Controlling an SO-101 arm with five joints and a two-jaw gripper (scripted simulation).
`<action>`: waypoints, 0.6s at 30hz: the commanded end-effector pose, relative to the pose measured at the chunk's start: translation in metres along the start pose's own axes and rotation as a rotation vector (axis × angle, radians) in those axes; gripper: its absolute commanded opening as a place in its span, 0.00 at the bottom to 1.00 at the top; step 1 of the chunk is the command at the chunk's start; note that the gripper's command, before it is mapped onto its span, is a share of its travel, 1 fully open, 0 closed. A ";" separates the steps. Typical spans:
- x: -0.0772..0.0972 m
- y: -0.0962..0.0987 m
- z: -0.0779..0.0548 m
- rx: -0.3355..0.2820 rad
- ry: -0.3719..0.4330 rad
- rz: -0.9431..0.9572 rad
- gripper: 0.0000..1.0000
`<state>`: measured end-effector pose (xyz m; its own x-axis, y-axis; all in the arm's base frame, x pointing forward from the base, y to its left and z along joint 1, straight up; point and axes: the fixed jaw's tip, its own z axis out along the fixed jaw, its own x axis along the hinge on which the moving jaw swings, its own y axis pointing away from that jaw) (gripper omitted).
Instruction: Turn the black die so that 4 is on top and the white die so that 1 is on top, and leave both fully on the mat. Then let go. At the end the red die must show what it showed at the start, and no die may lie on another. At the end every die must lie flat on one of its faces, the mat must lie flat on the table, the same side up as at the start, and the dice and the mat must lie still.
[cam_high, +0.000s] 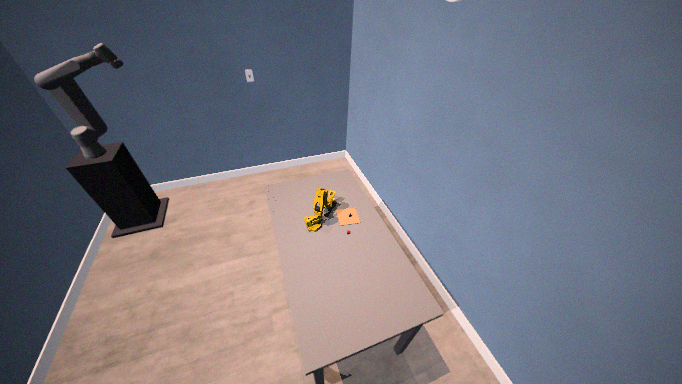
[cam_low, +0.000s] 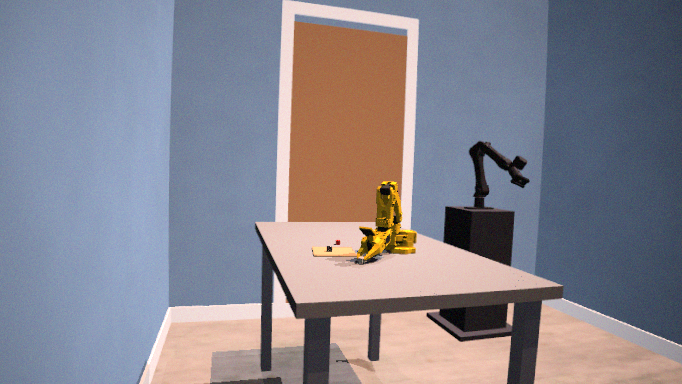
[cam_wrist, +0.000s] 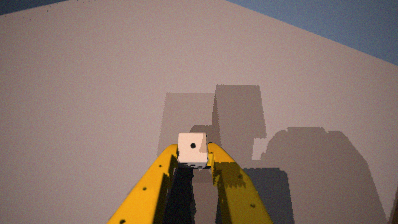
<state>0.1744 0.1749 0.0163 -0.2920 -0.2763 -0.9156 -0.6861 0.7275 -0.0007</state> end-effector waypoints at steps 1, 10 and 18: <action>-0.008 0.002 0.003 -0.009 -0.050 -0.010 0.00; -0.007 0.002 0.003 -0.009 -0.050 -0.010 0.00; -0.006 0.002 0.004 -0.009 -0.050 -0.010 0.00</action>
<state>0.1748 0.1753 0.0131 -0.2885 -0.2730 -0.9177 -0.6861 0.7275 -0.0008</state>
